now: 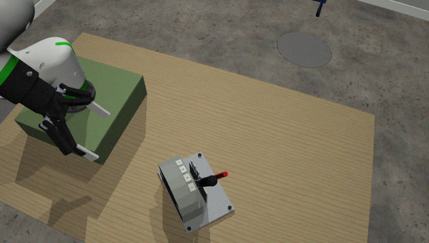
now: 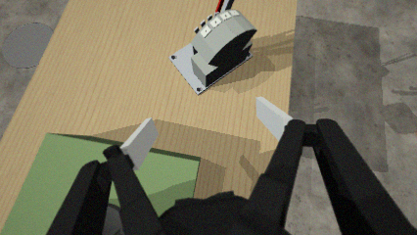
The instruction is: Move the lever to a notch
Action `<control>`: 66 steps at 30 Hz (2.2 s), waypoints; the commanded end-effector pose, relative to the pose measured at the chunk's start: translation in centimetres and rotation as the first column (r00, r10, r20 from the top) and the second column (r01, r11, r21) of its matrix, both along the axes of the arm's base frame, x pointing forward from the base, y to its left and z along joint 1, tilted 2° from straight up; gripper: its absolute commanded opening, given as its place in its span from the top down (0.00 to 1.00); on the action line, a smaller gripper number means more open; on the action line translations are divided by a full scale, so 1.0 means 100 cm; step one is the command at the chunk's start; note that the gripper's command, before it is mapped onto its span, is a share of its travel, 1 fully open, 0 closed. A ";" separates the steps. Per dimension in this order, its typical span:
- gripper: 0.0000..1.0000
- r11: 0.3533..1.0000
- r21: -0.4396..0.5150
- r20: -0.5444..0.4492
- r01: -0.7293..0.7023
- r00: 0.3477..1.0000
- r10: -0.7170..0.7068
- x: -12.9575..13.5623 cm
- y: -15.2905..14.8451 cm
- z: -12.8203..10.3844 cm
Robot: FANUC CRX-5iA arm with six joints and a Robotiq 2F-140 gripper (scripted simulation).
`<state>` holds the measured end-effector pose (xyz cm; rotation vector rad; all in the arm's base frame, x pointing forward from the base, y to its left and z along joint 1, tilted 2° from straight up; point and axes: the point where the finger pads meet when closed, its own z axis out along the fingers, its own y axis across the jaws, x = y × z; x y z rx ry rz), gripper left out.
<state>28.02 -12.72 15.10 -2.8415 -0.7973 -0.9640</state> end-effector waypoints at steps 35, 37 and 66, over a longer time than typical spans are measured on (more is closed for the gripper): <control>0.00 0.967 0.124 -0.278 0.221 0.944 -0.180 0.077 -0.027 0.082; 0.00 0.955 0.125 -0.325 0.270 0.921 -0.217 0.094 -0.030 0.093; 0.00 0.606 -0.128 -0.565 0.785 0.444 -0.695 0.301 -0.002 0.151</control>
